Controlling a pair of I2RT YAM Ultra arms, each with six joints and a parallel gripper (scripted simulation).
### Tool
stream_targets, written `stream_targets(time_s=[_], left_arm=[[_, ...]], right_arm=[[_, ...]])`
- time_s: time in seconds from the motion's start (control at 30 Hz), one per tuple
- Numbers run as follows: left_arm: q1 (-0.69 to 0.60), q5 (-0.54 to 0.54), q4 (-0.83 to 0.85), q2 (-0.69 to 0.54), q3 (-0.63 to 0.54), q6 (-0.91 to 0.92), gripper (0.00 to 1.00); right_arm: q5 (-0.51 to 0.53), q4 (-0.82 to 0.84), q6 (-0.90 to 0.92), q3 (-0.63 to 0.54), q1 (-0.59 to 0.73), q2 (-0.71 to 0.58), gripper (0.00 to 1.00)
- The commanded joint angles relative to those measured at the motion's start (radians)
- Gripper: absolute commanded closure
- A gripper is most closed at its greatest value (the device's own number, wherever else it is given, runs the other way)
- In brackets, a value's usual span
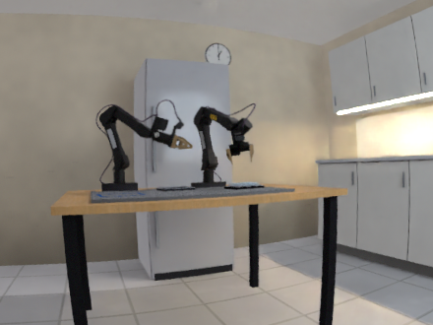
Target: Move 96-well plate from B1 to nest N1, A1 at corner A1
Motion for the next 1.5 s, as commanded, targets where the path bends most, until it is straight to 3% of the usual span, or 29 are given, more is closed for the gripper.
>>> stream_targets(time_s=[0.0,0.43,0.63,1.47], left_arm=[[0.0,0.004,0.158,-0.069,-0.057,-0.172,0.0],[-0.08,-0.167,0.491,-0.281,-0.35,-0.636,0.0],[-0.118,-0.218,0.526,-0.3,-0.389,-0.672,0.0],[-0.121,-0.219,0.517,-0.29,-0.384,-0.66,0.0]], right_arm=[[-0.002,0.011,-0.002,0.004,0.005,0.002,0.0],[-0.002,0.011,-0.002,0.004,0.005,0.002,0.0],[-0.002,0.011,-0.002,0.004,0.005,0.002,0.0],[-0.002,0.011,-0.002,0.004,0.005,0.002,0.0]])
